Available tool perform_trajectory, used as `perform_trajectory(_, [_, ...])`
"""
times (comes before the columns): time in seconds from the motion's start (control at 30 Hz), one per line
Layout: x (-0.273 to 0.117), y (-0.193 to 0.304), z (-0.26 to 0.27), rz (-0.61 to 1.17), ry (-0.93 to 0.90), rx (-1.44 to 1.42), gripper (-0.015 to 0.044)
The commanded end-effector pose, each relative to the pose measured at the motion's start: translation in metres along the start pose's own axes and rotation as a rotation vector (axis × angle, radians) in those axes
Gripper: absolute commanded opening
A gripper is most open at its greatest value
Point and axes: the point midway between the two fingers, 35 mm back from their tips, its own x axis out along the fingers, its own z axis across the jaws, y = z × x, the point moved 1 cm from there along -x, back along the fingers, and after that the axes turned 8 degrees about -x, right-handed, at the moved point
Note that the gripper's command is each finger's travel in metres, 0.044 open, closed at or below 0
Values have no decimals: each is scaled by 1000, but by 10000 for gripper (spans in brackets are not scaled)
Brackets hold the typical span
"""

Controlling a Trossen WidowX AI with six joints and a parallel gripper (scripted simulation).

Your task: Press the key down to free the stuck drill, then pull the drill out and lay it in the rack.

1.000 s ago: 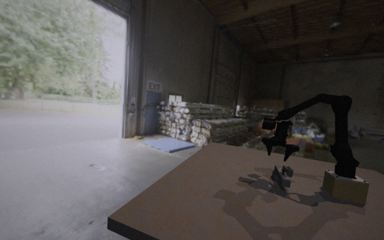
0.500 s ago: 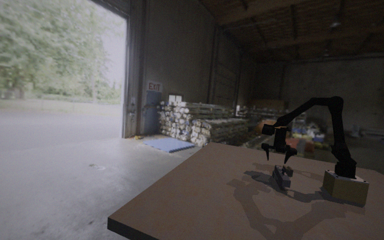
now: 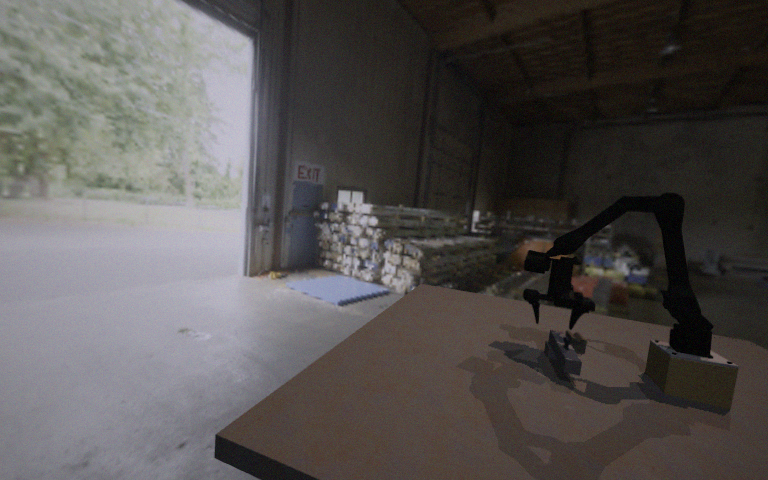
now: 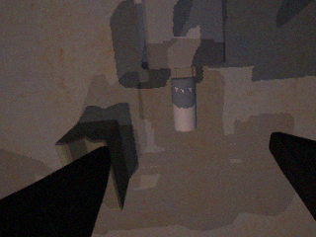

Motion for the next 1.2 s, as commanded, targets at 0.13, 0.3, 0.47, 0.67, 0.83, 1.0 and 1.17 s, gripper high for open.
perform_trajectory(0.13, [10, -3, -1, -5, 0, -4, 440])
perform_trajectory(0.3, [18, -5, -1, -5, 0, -4, 440])
perform_trajectory(0.47, [26, -7, -2, -5, 0, -4, 440])
perform_trajectory(0.67, [36, -10, -2, -6, 0, -4, 440])
perform_trajectory(0.83, [43, -12, -1, -6, -1, -4, 440])
perform_trajectory(1.0, [51, -15, -1, -6, -1, -4, 440])
perform_trajectory(1.17, [52, -15, -1, -6, -1, -4, 440])
